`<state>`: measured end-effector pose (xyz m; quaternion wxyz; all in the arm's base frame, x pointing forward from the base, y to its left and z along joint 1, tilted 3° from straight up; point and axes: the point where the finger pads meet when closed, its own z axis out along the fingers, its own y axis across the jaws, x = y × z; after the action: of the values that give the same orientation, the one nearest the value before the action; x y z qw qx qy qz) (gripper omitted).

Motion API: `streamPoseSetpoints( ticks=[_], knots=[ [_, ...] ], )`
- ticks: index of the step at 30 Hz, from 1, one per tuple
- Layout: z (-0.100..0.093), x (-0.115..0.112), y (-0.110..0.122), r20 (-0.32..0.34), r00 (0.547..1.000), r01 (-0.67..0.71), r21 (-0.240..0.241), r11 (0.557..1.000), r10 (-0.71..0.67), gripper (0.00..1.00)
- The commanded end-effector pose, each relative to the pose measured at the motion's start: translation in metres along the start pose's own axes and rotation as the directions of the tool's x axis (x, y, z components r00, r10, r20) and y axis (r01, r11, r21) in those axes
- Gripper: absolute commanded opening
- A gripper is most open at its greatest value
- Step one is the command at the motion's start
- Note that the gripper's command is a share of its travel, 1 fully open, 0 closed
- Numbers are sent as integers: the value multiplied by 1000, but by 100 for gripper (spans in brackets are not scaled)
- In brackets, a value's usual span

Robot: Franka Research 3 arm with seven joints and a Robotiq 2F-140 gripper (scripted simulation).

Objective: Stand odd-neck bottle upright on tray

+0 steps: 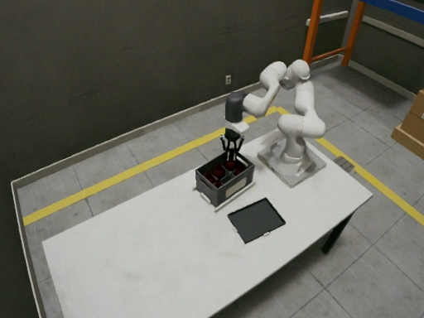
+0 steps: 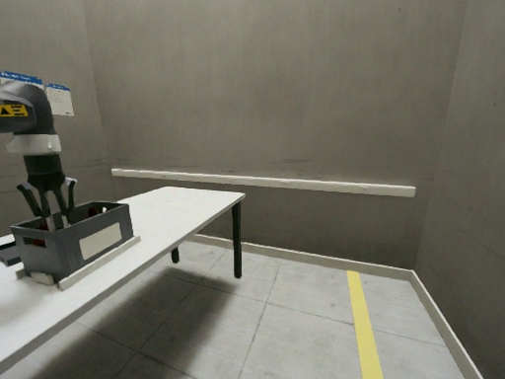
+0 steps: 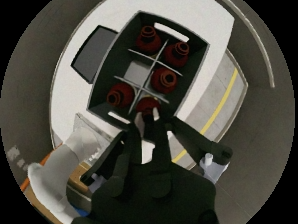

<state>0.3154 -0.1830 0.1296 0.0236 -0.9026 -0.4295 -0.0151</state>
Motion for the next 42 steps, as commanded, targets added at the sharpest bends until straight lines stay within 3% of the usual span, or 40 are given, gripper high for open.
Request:
streamPoseSetpoints(
  ticks=[1, 42],
  knots=[
    [-1, 0, 0, 3, 1000, -2, -1, 1000, 2, 10],
    [-36, 2, -1, 3, 1000, -2, -1, 1000, 2, 10]
  ],
)
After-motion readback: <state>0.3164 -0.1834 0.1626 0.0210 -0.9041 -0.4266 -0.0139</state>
